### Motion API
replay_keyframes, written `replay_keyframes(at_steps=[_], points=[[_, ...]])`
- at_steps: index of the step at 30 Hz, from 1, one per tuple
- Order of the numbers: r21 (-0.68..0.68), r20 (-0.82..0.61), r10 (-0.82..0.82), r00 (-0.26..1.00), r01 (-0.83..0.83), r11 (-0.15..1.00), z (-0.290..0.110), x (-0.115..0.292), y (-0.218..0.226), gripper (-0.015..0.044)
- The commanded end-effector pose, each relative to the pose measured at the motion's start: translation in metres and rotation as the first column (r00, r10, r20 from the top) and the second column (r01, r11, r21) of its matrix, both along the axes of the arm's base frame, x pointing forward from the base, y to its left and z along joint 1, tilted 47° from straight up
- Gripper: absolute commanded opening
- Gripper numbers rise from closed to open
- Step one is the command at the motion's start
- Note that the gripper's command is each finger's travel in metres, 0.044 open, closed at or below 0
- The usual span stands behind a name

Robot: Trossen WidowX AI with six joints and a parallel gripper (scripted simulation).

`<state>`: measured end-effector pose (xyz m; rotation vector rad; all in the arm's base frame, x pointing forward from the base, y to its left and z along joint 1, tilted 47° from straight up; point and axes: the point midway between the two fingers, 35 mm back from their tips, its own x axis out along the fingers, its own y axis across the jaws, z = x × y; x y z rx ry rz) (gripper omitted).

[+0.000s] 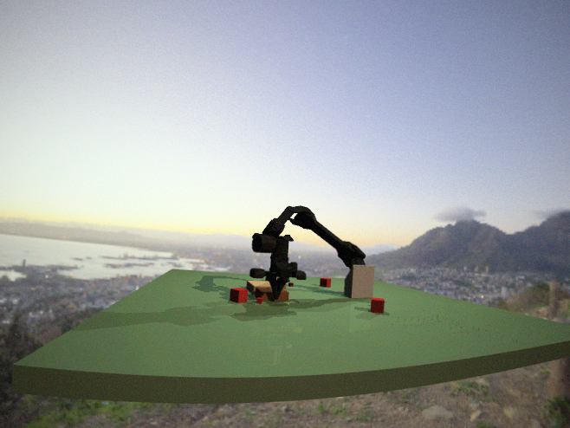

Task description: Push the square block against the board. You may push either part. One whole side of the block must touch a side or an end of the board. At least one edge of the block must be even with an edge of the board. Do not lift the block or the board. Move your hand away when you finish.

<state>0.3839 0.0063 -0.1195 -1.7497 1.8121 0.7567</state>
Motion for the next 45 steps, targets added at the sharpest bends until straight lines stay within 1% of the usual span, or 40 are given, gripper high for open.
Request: replay_keyframes(at_steps=[1, 8, 40, 42, 45], points=[[-0.007, -0.001, -0.002, 1.000, 0.002, 1.000, 0.006, -0.001, -0.008, 0.0000], [-0.007, -0.001, -0.002, 1.000, 0.002, 1.000, 0.006, -0.001, -0.008, 0.0000], [-0.005, 0.000, -0.002, 1.000, 0.002, 1.000, -0.030, -0.001, 0.027, 0.0000], [-0.007, -0.002, 0.000, 1.000, 0.000, 1.000, -0.019, 0.000, 0.032, 0.0000], [-0.003, 0.000, -0.002, 1.000, 0.002, 1.000, 0.009, 0.001, 0.062, 0.0000]])
